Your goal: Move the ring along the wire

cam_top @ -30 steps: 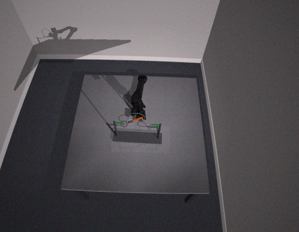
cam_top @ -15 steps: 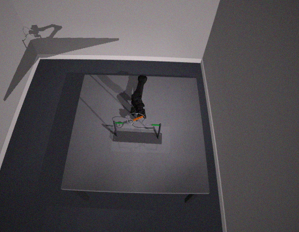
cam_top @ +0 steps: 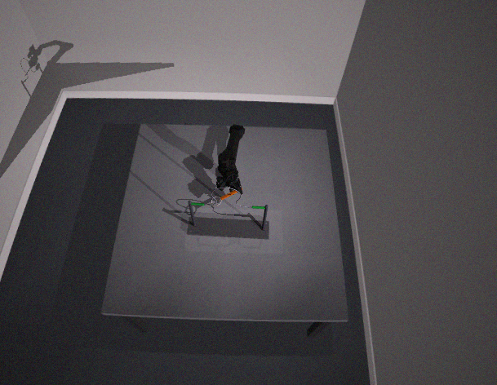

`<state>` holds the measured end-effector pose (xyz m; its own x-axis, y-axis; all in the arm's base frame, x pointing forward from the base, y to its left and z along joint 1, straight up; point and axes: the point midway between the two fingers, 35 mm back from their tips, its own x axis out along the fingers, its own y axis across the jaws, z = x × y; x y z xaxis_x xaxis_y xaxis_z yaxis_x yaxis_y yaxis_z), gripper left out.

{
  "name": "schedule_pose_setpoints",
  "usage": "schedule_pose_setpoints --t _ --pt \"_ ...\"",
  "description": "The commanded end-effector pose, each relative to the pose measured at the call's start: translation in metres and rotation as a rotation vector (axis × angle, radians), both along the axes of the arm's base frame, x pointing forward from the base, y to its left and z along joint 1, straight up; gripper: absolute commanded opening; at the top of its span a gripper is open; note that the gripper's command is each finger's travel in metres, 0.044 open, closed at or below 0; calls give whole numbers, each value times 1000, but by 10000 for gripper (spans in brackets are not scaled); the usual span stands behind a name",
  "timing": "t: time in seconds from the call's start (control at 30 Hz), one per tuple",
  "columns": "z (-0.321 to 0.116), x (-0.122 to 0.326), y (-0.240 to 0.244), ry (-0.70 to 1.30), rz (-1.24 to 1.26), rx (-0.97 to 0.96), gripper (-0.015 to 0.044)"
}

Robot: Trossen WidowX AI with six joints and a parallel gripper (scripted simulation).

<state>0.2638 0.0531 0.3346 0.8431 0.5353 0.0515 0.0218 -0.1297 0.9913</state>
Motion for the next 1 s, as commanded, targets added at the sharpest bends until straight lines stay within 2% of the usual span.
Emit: schedule_pose_setpoints --t 0.0,0.97 --pt "11 -1 0 -8 7 33 -150" --pt "50 -2 -14 21 22 243 -150"
